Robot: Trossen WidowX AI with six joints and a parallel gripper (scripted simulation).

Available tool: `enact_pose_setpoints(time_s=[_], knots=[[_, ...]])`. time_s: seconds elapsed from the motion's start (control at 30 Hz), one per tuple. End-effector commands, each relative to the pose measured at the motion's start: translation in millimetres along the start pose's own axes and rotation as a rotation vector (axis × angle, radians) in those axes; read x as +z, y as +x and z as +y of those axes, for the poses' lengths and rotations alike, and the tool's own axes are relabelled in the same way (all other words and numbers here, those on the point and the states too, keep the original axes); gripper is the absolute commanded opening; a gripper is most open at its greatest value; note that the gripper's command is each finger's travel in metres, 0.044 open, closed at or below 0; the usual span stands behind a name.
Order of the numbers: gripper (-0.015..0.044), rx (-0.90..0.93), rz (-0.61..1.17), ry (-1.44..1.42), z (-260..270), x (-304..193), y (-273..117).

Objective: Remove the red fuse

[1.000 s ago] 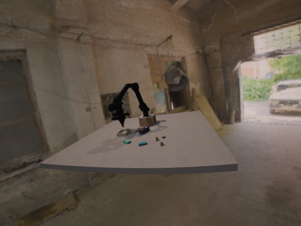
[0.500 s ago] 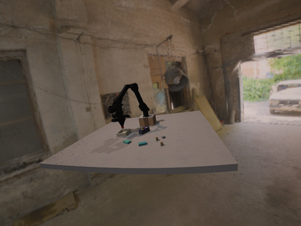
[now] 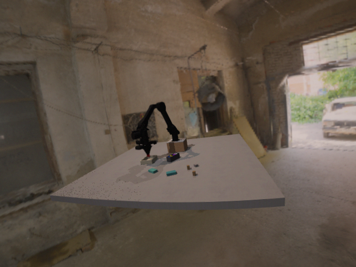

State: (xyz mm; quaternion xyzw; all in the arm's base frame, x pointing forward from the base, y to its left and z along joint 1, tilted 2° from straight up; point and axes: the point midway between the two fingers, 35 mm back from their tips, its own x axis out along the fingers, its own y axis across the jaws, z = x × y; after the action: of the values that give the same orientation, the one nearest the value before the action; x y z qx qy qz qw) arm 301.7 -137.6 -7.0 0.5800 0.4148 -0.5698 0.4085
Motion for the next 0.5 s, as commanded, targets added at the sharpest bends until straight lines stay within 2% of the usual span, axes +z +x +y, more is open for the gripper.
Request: enact_pose_setpoints(time_s=[0.0,0.3,0.33,0.47], knots=[[0.0079,0.001,0.000,0.000,0.4,0.0,-0.5],[0.0315,0.001,0.000,0.000,0.4,0.0,-0.5],[0.0330,0.001,0.000,0.000,0.5,0.1,-3.4],[0.0330,0.000,-0.002,-0.005,-0.6,0.1,-37.7]])
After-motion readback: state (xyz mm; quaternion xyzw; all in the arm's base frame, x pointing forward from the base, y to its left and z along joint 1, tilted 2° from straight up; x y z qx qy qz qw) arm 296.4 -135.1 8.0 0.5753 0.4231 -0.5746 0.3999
